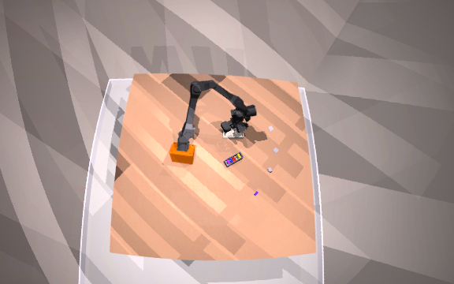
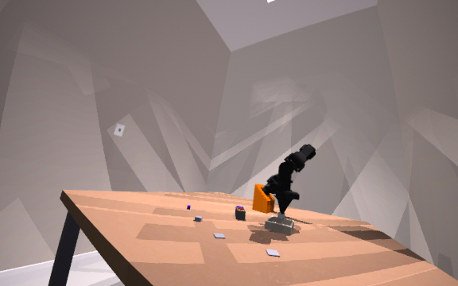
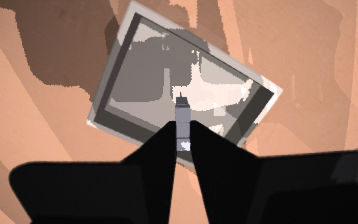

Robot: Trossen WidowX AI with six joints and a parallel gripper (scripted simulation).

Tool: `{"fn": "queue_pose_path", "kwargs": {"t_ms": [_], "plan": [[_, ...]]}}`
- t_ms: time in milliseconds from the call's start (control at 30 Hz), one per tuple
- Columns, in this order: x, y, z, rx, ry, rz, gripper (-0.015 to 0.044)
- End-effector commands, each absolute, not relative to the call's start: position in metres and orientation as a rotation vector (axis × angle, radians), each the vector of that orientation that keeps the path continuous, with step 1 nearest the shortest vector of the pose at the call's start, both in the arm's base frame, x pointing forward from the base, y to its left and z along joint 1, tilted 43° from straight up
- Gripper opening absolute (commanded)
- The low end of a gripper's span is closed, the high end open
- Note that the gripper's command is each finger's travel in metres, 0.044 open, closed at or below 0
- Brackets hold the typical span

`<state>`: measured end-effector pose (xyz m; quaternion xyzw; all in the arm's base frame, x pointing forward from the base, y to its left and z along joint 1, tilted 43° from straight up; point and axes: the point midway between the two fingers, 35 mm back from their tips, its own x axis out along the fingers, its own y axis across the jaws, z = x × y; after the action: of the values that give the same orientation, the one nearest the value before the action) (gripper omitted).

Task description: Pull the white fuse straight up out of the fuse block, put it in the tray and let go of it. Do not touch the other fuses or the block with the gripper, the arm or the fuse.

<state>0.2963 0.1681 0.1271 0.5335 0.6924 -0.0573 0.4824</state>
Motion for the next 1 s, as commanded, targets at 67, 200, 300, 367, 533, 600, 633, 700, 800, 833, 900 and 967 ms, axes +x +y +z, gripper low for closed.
{"fn": "queue_pose_path", "kwargs": {"t_ms": [67, 200, 300, 367, 533, 600, 633, 700, 800, 833, 900, 967], "plan": [[0.296, 0.171, 0.121, 1.301, 1.692, -0.151, 0.0], [0.296, 0.17, 0.125, 1.299, 1.69, -0.14, 0.0105], [0.296, 0.17, 0.125, 1.299, 1.69, -0.14, 0.0184], [0.296, 0.17, 0.125, 1.299, 1.69, -0.14, 0.0236], [0.296, 0.162, 0.133, 1.299, 1.69, -0.145, 0.033], [0.295, 0.146, 0.148, 1.299, 1.691, -0.152, 0.033], [0.295, 0.144, 0.15, 1.299, 1.691, -0.153, 0.033], [0.295, 0.144, 0.15, 1.299, 1.691, -0.153, 0.033], [0.295, 0.144, 0.15, 1.299, 1.691, -0.153, 0.033], [0.295, 0.144, 0.15, 1.299, 1.691, -0.153, 0.033], [0.295, 0.144, 0.15, 1.299, 1.691, -0.153, 0.033], [0.295, 0.144, 0.15, 1.299, 1.691, -0.153, 0.033]]}}
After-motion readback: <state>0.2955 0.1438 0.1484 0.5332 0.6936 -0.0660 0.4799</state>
